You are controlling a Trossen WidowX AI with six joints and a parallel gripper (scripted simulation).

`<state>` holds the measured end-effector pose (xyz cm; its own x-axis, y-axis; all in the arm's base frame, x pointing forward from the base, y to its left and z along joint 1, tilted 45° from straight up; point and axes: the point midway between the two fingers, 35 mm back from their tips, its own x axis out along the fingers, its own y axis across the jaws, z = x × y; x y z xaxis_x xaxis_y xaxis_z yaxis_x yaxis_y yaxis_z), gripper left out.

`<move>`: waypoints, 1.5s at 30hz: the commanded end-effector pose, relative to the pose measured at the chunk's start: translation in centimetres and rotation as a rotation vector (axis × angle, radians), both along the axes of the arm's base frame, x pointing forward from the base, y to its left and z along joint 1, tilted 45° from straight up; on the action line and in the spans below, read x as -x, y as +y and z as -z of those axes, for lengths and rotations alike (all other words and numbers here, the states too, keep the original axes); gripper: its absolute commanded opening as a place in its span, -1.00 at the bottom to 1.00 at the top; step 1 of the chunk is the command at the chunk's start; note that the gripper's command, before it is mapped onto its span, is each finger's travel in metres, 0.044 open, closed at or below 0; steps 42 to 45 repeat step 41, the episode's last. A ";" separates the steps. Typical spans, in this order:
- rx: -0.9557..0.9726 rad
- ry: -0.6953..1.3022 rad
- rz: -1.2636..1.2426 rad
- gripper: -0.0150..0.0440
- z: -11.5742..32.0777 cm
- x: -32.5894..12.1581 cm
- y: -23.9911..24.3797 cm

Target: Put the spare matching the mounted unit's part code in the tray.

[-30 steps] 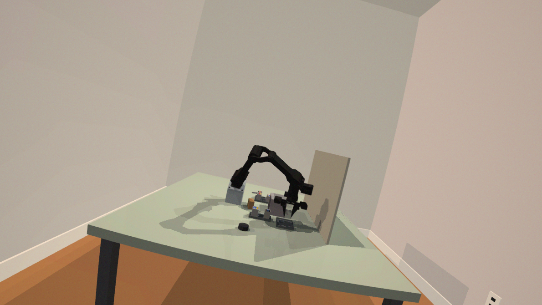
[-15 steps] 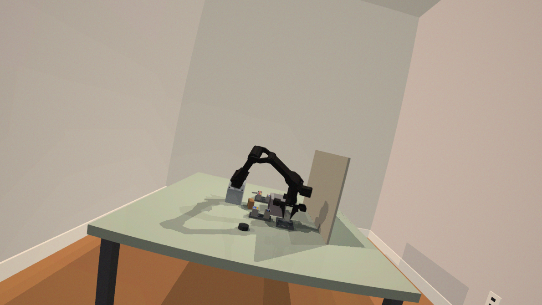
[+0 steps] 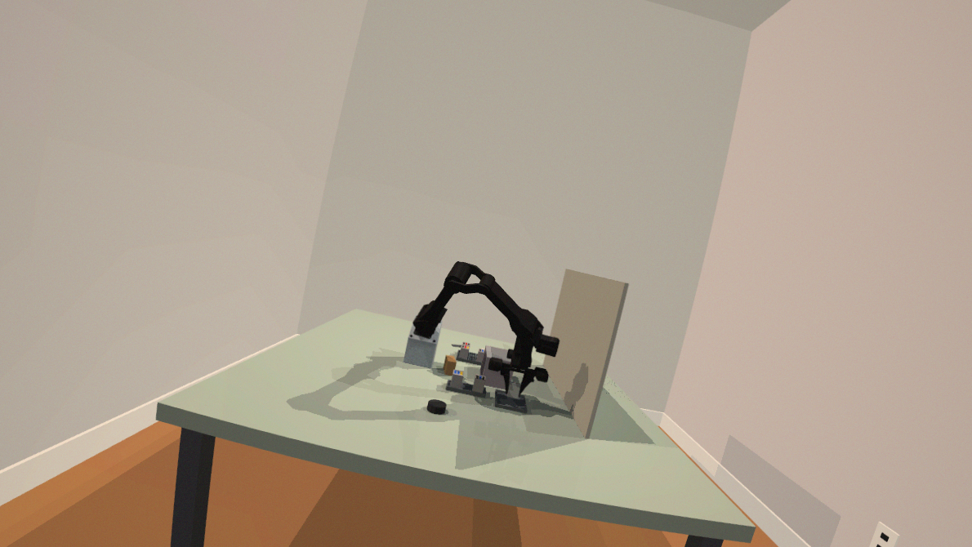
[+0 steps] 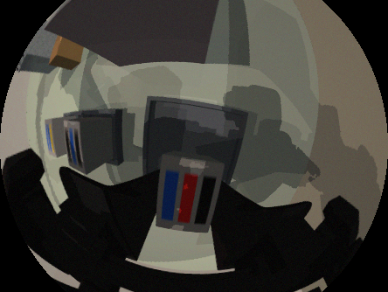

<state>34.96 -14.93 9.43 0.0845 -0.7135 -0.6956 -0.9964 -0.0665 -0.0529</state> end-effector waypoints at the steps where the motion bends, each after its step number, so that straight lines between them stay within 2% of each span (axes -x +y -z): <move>1: 0.000 -0.001 0.000 0.31 0.0 0.0 0.0; 9: -0.001 -0.001 0.000 1.00 -0.2 -0.1 0.3; 15: -0.009 0.004 -0.004 1.00 -6.5 0.7 7.0; 17: -0.008 0.005 -0.005 1.00 -7.3 1.0 7.7; 45: -0.013 -0.002 -0.020 1.00 -7.1 0.7 7.8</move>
